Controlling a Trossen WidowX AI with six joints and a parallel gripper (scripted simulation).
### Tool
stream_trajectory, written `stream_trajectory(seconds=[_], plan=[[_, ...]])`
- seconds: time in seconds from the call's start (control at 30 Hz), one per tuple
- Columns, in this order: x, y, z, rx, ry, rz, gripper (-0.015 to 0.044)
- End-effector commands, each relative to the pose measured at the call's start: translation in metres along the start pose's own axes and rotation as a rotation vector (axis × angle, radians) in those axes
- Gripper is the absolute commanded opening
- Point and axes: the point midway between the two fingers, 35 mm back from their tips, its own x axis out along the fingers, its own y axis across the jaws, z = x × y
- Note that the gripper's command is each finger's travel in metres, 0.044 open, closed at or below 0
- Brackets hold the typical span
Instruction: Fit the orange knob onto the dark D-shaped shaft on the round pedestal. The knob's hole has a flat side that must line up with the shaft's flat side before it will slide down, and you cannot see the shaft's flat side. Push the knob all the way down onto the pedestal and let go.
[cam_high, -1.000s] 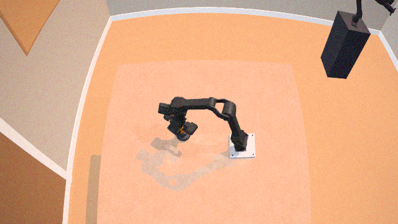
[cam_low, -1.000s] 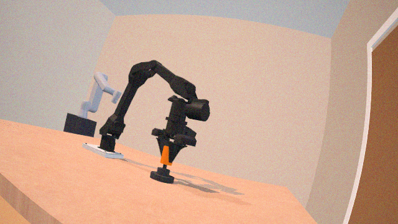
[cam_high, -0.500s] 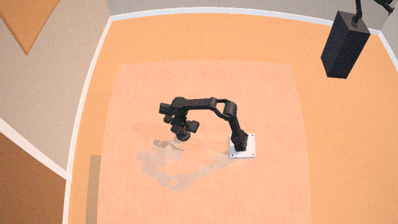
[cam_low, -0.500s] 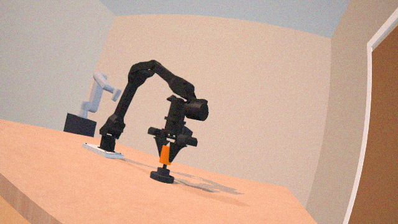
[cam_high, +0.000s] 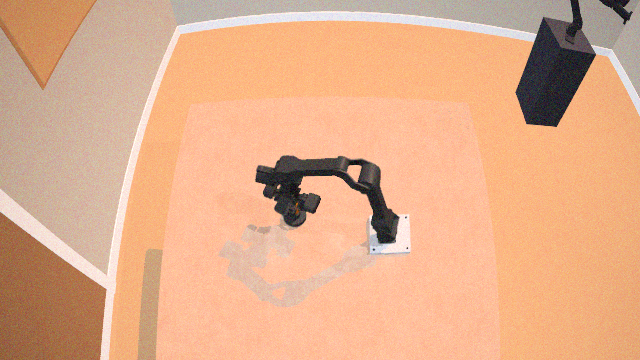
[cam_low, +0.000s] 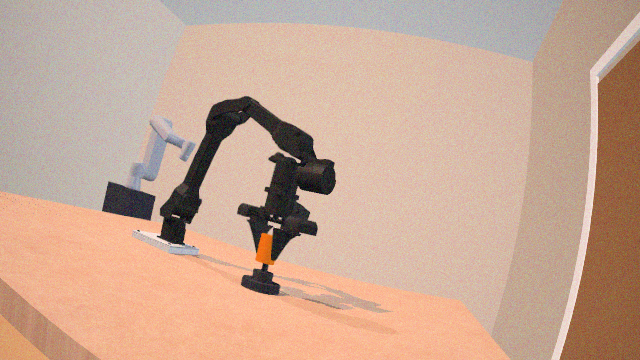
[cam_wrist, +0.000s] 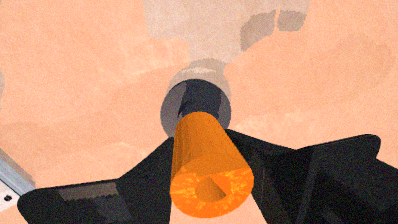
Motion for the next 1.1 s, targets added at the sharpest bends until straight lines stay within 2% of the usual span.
stream_trajectory(seconds=[0.0,1.07], plan=[[-0.0033,-0.0036,0.0001,-0.006,0.002,-0.009,0.0000],[0.0025,-0.0045,0.0003,-0.006,0.002,-0.009,0.0000]])
